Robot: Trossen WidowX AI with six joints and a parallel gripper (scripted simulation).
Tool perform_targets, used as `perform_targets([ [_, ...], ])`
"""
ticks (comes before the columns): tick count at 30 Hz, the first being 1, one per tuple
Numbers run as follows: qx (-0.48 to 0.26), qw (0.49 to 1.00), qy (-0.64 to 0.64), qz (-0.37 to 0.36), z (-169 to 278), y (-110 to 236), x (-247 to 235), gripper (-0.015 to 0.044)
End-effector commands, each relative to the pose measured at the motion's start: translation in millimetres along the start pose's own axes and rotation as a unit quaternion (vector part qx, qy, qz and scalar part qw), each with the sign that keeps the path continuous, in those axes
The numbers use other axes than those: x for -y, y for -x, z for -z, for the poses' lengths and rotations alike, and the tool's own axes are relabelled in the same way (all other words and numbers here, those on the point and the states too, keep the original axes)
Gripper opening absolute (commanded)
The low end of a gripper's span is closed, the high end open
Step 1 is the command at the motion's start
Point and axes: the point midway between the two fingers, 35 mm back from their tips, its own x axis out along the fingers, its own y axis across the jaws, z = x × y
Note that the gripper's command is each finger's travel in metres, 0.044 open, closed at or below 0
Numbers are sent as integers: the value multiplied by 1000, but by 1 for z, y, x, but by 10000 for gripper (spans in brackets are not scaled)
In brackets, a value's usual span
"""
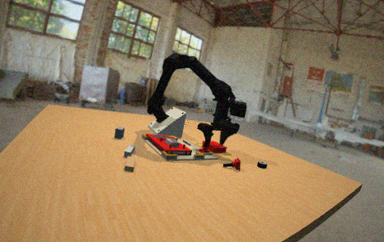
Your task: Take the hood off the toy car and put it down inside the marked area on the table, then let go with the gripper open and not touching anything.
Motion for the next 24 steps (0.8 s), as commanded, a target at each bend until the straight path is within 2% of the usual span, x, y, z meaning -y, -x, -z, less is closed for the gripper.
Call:
perform_targets([
  [1, 0, 1000, 0, 0, 0, 0, 0, 367],
  [4, 0, 1000, 0, 0, 0, 0, 0, 440],
  [8, 0, 1000, 0, 1, -1, 16, -1, 440],
  [15, -1, 1000, 0, 5, 0, 71, -2, 440],
  [24, -1, 1000, 0, 5, 0, 72, -2, 440],
])
